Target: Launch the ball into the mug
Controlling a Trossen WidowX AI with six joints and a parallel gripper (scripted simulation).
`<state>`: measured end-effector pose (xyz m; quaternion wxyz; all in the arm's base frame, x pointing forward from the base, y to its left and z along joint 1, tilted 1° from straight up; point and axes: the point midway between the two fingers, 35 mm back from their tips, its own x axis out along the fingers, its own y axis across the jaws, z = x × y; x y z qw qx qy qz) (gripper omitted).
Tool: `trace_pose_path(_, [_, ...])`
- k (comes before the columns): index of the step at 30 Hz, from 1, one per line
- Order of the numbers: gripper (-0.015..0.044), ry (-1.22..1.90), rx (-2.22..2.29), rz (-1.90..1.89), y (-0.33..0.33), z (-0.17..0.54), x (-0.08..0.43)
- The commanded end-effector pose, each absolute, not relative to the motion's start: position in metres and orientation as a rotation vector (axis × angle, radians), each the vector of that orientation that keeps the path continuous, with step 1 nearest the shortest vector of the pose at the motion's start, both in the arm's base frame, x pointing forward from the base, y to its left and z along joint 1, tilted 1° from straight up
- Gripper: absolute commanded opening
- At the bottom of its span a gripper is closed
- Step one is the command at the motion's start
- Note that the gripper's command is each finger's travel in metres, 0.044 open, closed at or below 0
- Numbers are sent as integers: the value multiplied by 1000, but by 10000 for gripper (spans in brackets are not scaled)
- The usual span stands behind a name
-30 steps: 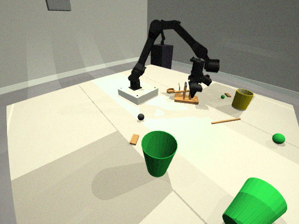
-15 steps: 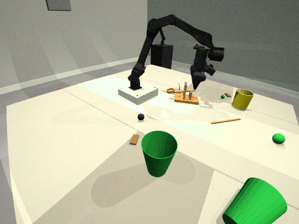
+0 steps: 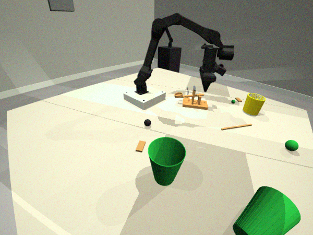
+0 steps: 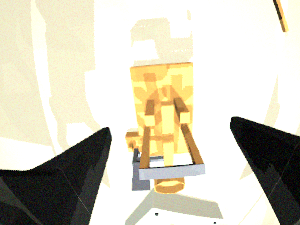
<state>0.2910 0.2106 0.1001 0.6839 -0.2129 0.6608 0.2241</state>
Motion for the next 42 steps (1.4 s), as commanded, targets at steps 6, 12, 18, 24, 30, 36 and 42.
trace_pose_path(6, [440,1503,-483,495,208,75,287])
trace_pose_path(12, [440,1503,-483,495,208,65,288])
trace_pose_path(18, [440,1503,-483,495,208,56,288])
trace_pose_path(24, [440,1503,-483,495,209,46,288])
trace_pose_path(30, [440,1503,-483,495,208,36,288])
trace_pose_path(36, [440,1503,-483,495,208,26,288])
trace_pose_path(42, [440,1503,-483,495,208,22,287])
